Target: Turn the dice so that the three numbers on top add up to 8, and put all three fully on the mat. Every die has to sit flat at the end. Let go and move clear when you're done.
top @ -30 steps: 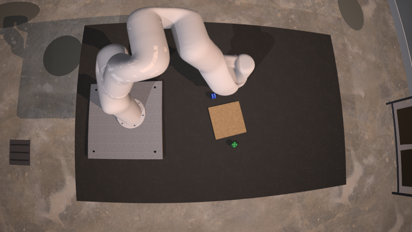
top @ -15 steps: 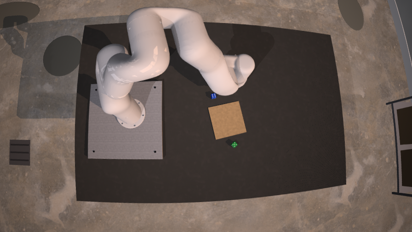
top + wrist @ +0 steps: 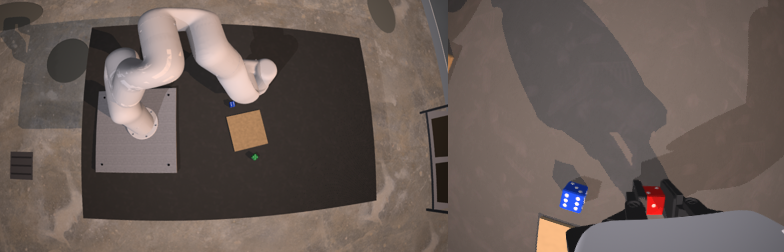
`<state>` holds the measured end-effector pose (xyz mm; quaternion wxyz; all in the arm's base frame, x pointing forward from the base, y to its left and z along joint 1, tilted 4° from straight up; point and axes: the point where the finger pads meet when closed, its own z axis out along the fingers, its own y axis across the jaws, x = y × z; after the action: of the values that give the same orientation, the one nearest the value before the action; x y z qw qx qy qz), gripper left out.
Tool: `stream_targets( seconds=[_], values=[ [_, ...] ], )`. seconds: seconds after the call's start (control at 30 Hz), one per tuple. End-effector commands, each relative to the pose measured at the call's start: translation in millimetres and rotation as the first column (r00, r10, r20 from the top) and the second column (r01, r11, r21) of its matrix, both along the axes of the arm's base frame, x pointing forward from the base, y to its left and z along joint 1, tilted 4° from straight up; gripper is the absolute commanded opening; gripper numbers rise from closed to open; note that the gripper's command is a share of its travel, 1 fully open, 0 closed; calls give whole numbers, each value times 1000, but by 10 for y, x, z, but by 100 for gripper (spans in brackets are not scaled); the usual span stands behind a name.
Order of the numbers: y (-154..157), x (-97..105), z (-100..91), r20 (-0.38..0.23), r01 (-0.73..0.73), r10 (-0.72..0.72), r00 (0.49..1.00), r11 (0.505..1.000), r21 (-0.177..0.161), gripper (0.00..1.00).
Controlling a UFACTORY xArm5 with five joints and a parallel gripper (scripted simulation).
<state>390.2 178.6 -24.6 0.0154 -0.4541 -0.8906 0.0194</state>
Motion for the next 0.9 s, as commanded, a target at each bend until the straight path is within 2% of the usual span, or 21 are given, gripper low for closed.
stream_targets(
  seconds=[0.0, 0.27, 0.37, 0.47, 0.7, 0.77, 0.87],
  values=[
    [5, 11, 10, 3, 0, 0, 1000, 1000, 1, 15],
    [5, 12, 15, 3, 0, 0, 1000, 1000, 1, 15],
    [3, 16, 74, 3, 0, 0, 1000, 1000, 1, 15],
    [-3, 26, 223, 3, 0, 0, 1000, 1000, 1, 15],
    [-21, 60, 739, 2, 0, 0, 1000, 1000, 1, 15],
    [-21, 60, 739, 2, 0, 0, 1000, 1000, 1, 15],
    [-27, 72, 906, 2, 0, 0, 1000, 1000, 2, 15]
  ],
)
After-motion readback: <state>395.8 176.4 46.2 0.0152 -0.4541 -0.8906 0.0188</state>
